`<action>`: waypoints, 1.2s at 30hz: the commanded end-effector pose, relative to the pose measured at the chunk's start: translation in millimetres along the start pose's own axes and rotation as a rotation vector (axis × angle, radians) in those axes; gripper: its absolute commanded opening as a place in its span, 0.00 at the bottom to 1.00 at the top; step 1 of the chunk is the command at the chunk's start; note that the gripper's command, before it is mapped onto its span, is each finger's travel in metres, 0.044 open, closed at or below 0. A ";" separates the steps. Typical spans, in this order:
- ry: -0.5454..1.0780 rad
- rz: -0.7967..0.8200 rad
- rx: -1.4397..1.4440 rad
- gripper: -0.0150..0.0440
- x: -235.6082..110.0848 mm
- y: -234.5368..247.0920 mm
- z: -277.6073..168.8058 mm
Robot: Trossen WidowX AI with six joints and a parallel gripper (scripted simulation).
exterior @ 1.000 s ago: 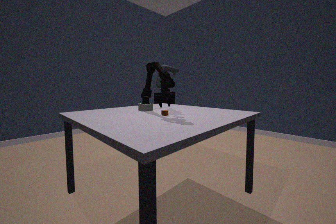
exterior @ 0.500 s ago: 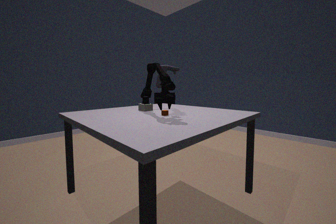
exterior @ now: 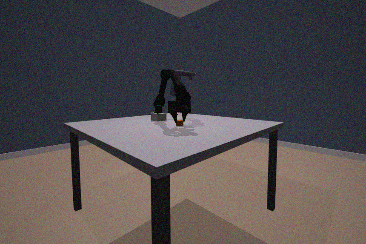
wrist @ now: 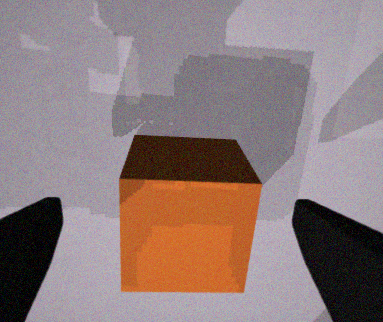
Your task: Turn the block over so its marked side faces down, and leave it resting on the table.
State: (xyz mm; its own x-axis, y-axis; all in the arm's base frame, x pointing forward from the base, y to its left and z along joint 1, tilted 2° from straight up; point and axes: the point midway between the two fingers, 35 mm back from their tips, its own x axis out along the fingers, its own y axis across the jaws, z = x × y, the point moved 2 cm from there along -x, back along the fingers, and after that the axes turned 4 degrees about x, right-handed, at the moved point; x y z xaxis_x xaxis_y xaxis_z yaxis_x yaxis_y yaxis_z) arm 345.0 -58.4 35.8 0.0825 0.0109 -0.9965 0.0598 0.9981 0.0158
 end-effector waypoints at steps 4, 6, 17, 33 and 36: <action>0.006 -0.005 0.006 0.64 2.7 -0.4 -1.6; 0.006 -0.005 0.006 0.56 2.7 -0.4 -1.6; 0.006 -0.005 0.006 0.43 2.7 -0.4 -1.6; 0.006 -0.005 0.006 0.25 -27.5 -0.3 -1.3; -0.005 -0.004 0.006 0.25 -26.9 -0.4 -1.3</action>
State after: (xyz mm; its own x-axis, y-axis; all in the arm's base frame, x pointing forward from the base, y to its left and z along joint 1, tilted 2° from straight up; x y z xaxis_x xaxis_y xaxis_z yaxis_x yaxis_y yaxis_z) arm 340.7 -58.1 59.1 0.0729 0.0108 -0.9973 0.0611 0.9980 0.0153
